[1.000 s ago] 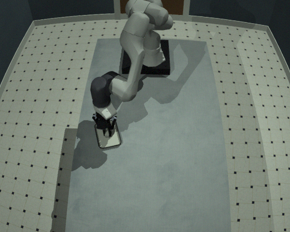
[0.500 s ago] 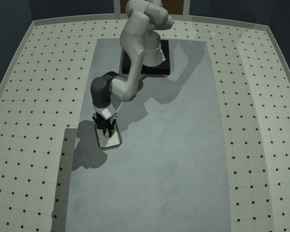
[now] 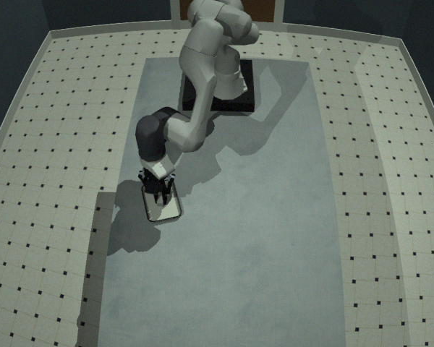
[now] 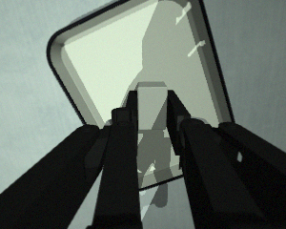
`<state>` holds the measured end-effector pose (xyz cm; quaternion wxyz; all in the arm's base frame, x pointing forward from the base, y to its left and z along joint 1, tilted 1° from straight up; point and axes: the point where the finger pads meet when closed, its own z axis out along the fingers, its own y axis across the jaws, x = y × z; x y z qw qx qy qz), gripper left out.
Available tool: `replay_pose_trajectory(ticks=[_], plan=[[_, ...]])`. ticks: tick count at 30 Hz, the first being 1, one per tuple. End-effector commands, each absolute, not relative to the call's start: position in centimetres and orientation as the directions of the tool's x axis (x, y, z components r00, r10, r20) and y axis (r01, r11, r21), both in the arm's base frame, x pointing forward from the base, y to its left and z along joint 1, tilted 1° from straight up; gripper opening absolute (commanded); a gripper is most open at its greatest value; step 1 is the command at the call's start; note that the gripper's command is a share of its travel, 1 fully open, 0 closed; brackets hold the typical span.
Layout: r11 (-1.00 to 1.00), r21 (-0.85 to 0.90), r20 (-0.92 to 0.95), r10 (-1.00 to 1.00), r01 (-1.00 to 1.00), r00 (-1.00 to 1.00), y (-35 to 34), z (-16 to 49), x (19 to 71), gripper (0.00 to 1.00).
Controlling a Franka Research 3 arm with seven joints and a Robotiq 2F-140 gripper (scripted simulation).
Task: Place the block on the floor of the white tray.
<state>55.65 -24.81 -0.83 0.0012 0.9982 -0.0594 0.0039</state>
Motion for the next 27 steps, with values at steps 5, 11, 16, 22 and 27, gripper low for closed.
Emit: replay_pose_trajectory(ticks=[5,11,16,22,27], plan=[[-0.993,0.003,0.009,-0.114,-0.114,0.993,-24.85,-0.89,55.68,0.34],[-0.993,0.003,0.009,-0.114,-0.114,0.993,-24.85,-0.89,55.68,0.34],[-0.993,0.003,0.009,-0.114,-0.114,0.993,-24.85,-0.89,55.68,0.34],[-0.993,0.003,0.009,-0.114,-0.114,0.993,-24.85,-0.89,55.68,0.34],[-0.993,0.003,0.009,-0.114,-0.114,0.993,-24.85,-0.89,55.68,0.34]])
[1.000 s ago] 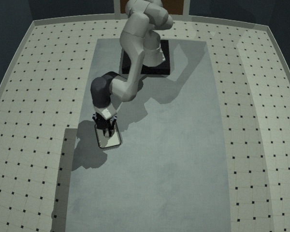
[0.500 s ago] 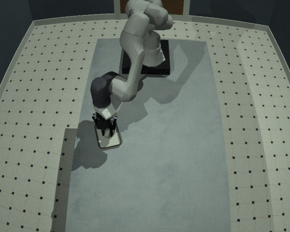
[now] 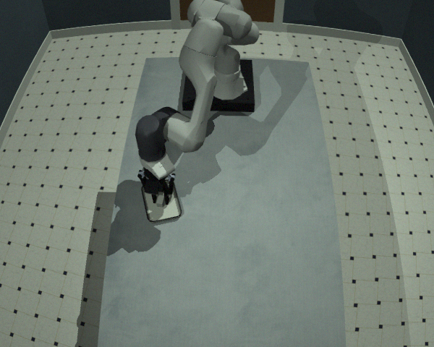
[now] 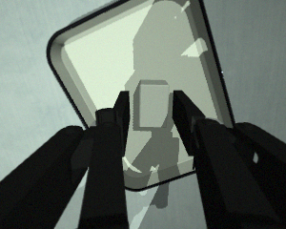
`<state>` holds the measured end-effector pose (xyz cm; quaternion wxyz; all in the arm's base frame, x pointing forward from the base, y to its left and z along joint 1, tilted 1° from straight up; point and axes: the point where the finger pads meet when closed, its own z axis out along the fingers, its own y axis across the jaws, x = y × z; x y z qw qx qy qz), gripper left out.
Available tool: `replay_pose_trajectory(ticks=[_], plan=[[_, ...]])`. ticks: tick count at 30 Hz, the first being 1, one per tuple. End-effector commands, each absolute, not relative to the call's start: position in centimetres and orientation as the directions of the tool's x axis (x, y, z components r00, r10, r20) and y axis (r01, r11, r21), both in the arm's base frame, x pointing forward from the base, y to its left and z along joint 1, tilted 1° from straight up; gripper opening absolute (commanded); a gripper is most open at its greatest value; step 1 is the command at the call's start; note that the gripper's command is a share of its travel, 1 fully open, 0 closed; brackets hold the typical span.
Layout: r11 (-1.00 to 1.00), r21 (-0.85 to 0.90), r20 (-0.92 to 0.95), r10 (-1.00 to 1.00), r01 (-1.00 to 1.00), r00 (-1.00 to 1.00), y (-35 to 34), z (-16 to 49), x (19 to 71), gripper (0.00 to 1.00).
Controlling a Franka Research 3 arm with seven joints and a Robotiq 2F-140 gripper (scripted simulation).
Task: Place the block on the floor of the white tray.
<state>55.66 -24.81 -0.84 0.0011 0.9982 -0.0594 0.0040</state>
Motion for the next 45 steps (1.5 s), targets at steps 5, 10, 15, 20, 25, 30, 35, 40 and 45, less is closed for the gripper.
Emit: replay_pose_trajectory(ticks=[5,10,15,20,25,30,35,40,45], plan=[[-0.993,0.003,0.009,-0.114,-0.114,0.993,-24.9,-0.9,55.7,0.34],[-0.993,0.003,0.009,-0.114,-0.114,0.993,-24.9,-0.9,55.7,0.34],[-0.993,0.003,0.009,-0.114,-0.114,0.993,-24.8,-0.8,55.7,0.34],[-0.993,0.003,0.009,-0.114,-0.114,0.993,-24.8,-0.2,55.7,0.34],[-0.993,0.003,0.009,-0.114,-0.114,0.993,-24.8,0.9,55.7,0.34],[-0.993,0.003,0.009,-0.114,-0.114,0.993,-24.8,1.7,55.7,0.34],[-0.993,0.003,0.009,-0.114,-0.114,0.993,-24.8,3.0,55.6,0.34],[-0.993,0.003,0.009,-0.114,-0.114,0.993,-24.8,3.9,55.6,0.34],[-0.993,0.003,0.009,-0.114,-0.114,0.993,-24.8,4.3,55.6,0.34]])
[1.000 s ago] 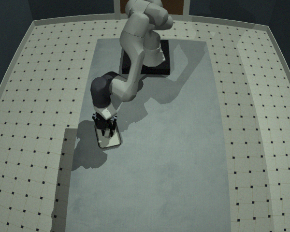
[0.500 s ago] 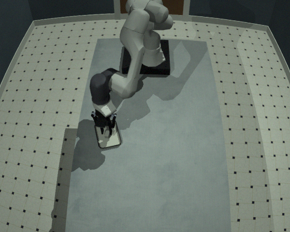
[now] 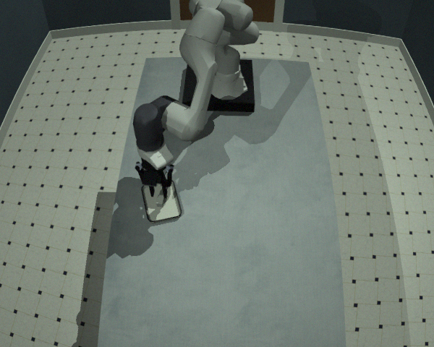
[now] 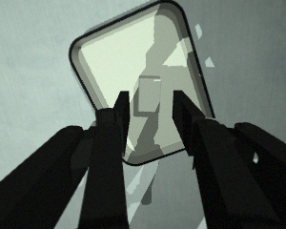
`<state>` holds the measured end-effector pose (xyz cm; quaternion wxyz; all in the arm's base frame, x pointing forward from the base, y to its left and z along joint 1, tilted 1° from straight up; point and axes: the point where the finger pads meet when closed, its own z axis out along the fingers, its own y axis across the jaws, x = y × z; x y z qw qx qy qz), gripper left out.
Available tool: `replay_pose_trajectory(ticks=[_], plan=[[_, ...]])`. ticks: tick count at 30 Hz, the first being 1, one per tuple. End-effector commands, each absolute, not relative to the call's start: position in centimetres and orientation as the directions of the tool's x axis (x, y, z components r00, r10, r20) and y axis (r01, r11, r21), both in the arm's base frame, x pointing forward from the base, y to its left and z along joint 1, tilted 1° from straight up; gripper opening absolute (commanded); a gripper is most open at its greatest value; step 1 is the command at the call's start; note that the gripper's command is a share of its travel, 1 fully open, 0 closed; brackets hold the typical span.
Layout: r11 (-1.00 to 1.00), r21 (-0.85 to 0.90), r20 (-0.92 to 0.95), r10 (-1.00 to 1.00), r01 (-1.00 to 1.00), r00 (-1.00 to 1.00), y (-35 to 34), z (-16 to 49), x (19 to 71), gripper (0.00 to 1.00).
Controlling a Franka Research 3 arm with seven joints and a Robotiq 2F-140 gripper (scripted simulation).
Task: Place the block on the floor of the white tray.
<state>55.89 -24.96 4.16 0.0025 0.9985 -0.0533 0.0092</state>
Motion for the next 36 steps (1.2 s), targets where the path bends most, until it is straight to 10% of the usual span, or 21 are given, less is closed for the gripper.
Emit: replay_pose_trajectory(ticks=[1,25,36], plan=[[-0.993,0.003,0.009,-0.114,-0.114,0.993,-24.8,4.3,55.6,0.34],[-0.993,0.003,0.009,-0.115,-0.115,0.993,-24.7,4.4,55.3,0.34],[-0.993,0.007,0.009,-0.117,-0.117,0.993,-20.5,4.3,45.3,0.34]])
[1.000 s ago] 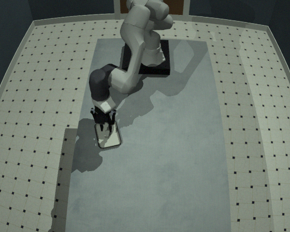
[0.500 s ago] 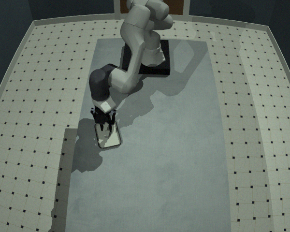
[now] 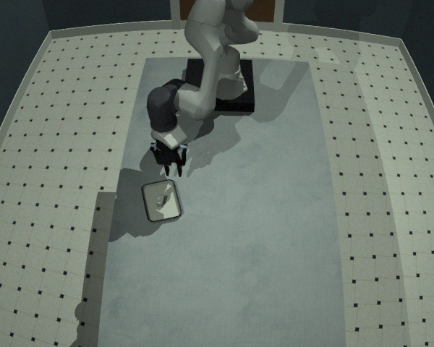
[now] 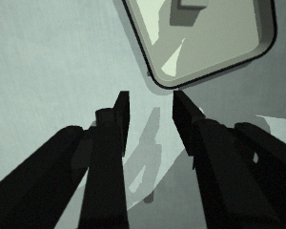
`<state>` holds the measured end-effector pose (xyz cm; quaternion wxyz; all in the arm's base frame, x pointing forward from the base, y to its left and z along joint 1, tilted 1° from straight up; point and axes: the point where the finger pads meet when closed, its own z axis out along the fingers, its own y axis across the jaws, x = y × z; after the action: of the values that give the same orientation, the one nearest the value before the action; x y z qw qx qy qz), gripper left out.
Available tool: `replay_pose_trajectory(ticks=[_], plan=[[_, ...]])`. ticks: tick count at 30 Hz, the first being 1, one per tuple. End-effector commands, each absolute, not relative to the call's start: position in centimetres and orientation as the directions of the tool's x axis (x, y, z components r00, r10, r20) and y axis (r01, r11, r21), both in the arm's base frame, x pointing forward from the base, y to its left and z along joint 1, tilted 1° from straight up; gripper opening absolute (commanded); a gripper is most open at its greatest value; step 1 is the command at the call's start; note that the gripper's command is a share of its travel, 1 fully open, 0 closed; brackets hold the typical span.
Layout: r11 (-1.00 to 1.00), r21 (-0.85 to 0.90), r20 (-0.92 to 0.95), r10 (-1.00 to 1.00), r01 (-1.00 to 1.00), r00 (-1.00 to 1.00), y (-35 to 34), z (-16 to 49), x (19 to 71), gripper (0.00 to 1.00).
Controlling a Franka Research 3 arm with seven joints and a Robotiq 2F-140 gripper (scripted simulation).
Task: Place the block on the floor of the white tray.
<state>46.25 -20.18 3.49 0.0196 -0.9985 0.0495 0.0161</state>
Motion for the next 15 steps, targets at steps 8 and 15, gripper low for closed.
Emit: replay_pose_trajectory(ticks=[8,15], plan=[[-0.993,-0.001,0.004,-0.116,-0.116,0.993,-15.6,4.0,34.9,0.34],[-0.993,0.003,0.009,-0.114,-0.114,0.993,-15.1,4.0,33.7,0.34]])
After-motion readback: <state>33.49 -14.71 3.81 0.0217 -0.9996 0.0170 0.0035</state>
